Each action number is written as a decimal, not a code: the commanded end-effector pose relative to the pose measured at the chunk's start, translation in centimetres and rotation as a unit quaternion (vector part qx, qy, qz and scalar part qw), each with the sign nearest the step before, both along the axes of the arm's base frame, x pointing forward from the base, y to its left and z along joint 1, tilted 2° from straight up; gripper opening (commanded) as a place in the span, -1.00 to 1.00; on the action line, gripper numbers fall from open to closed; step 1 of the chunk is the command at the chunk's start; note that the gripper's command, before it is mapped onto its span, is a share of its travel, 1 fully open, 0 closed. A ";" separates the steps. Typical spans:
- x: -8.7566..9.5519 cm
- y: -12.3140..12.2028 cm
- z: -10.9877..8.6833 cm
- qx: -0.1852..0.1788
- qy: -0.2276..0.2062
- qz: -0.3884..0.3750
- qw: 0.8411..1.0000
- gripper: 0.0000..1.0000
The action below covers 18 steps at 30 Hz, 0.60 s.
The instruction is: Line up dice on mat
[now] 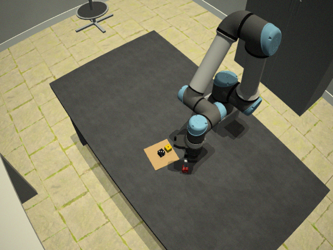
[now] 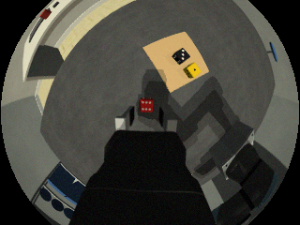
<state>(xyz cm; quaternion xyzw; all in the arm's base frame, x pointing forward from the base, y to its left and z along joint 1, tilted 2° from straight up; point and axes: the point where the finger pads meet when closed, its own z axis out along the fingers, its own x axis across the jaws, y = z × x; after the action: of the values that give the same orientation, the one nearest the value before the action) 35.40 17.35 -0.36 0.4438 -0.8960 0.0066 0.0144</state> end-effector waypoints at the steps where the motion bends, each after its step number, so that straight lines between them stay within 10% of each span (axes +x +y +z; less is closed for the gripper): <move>1: 0.0 0.0 -0.2 0.000 -0.001 0.000 1.000 0.74; 18: 0.0 0.0 -2.0 0.000 -0.001 0.000 1.000 0.74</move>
<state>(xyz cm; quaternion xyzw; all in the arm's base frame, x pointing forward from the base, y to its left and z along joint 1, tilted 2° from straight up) 35.41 17.35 -1.65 0.4436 -0.8961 0.0068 0.0144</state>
